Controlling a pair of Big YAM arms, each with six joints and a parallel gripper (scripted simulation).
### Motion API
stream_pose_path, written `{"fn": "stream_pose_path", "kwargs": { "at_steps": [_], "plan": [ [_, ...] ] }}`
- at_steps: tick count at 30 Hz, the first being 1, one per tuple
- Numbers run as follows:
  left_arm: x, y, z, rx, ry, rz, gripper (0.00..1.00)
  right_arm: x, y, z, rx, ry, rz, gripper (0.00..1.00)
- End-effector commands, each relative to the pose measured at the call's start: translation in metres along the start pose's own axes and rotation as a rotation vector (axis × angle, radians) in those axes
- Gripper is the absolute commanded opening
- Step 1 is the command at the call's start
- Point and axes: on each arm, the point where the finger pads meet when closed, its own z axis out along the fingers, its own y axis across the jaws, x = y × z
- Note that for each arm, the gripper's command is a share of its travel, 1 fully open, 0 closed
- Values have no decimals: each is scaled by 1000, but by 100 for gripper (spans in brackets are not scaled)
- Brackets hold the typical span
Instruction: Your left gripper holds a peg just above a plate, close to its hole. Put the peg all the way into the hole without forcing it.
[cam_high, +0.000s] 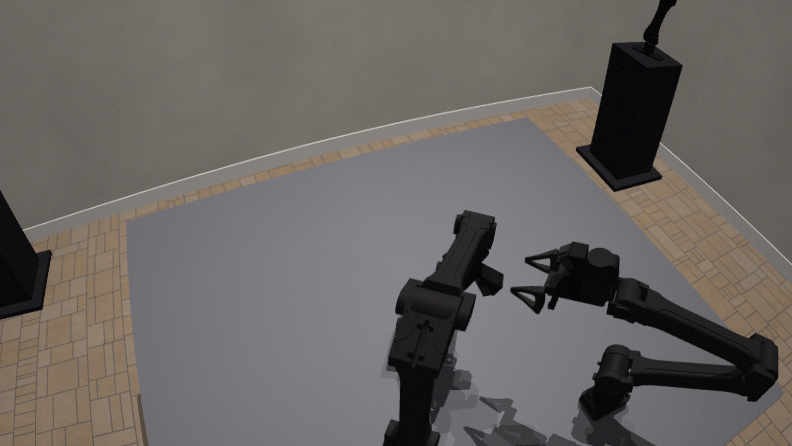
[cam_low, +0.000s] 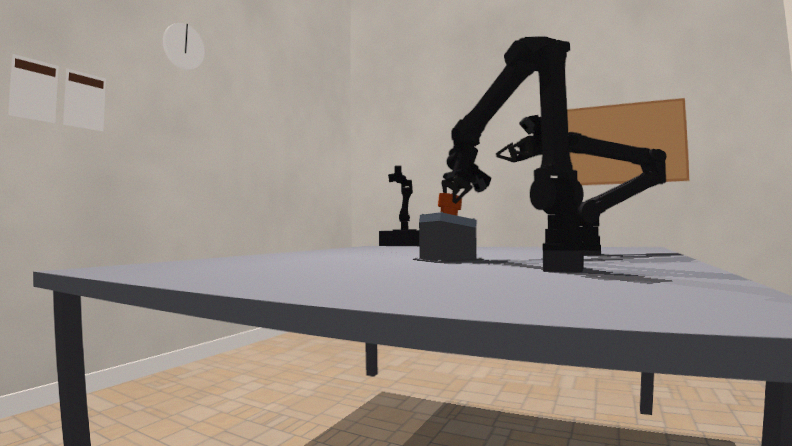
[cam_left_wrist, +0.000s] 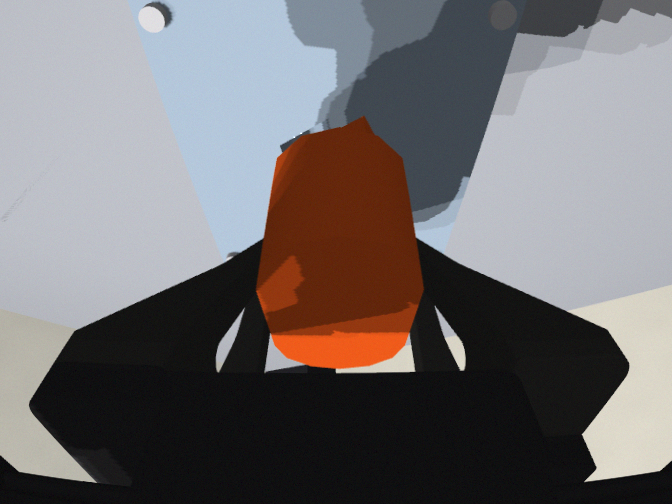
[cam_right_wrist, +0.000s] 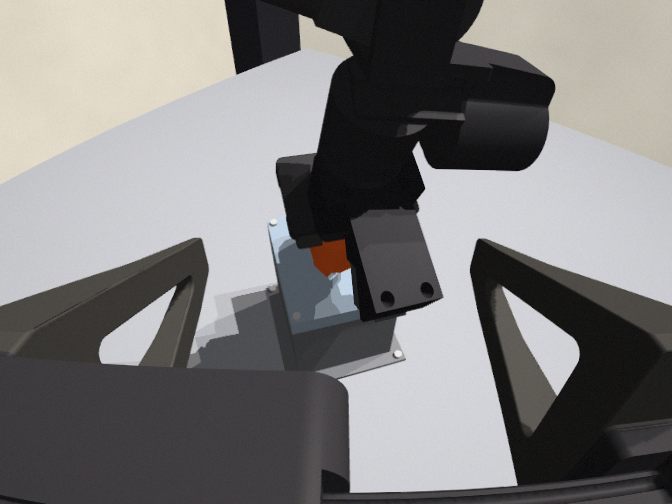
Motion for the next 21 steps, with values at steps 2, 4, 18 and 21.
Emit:
{"fn": "stream_pose_path", "kwargs": {
  "at_steps": [2,4,18,21],
  "plan": [
    [9,14,-13,-45,1,-46,40,-23,-1,-3,5,-38,1,100],
    [12,22,-22,-68,-2,-56,40,-23,-1,-3,5,-38,1,100],
    [6,23,-19,-38,-3,0,40,-23,-1,-3,5,-38,1,100],
    [2,17,-5,-27,-2,4,40,-23,-1,-3,5,-38,1,100]
  ]
}}
